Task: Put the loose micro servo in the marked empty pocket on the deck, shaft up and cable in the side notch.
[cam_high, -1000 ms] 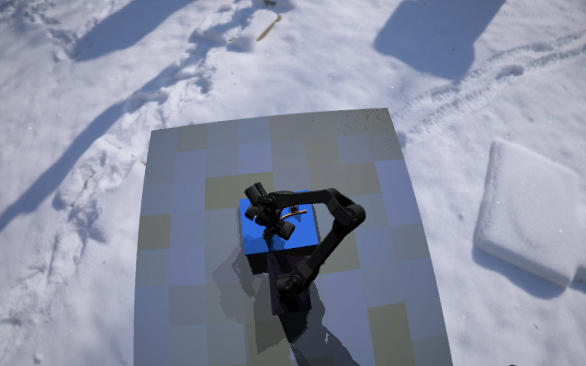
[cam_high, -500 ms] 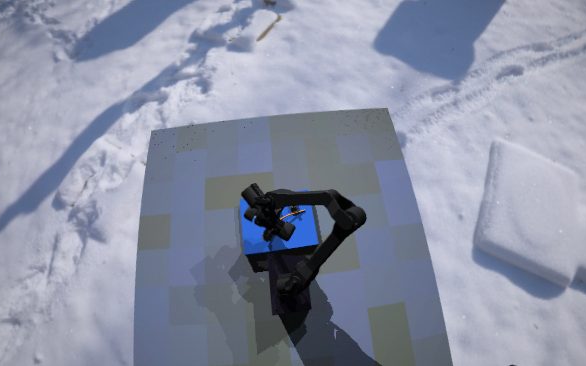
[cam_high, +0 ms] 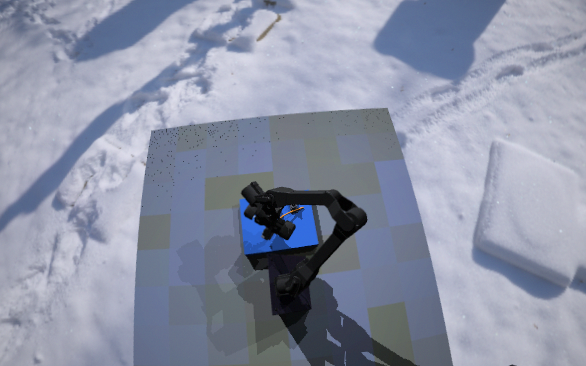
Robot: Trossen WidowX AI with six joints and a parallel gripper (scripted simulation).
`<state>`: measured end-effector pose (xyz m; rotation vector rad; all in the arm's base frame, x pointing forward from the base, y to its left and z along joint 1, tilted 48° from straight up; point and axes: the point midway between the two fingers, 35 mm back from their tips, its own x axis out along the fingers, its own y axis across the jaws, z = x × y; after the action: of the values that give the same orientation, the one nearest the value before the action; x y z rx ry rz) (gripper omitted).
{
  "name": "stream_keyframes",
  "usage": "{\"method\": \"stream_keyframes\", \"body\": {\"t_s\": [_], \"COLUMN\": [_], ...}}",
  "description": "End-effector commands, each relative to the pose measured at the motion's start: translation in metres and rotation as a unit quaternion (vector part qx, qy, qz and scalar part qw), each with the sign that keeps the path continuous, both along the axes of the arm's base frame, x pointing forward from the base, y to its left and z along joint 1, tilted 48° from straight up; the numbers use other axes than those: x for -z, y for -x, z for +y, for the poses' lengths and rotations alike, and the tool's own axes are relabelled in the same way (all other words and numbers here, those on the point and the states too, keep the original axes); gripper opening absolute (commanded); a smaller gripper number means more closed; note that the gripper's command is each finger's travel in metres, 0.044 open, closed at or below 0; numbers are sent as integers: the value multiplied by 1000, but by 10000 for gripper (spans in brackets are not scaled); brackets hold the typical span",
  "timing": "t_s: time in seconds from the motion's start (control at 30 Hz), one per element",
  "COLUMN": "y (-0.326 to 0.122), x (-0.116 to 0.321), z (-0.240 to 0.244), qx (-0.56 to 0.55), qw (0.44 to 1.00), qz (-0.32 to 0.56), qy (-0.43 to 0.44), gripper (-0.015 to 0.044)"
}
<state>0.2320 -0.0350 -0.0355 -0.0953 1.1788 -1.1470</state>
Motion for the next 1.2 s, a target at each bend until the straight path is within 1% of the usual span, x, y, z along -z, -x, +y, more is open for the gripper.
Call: {"method": "stream_keyframes", "body": {"t_s": [0.0,0.17,0.43,0.67,0.9,1.17], "y": [-10,-10,-12,-12,-12,-12], "x": [0,8,34,36,36,36], "z": [1,8,32,35,35,35], "qx": [-2,-2,-2,-7,-73,-163], "qw": [1000,1000,1000,1000,994,971], "qz": [-1,-1,-2,4,76,175], "qy": [-1,-2,-3,-3,-10,-19], "gripper": [0,0,0,0,0,0]}}
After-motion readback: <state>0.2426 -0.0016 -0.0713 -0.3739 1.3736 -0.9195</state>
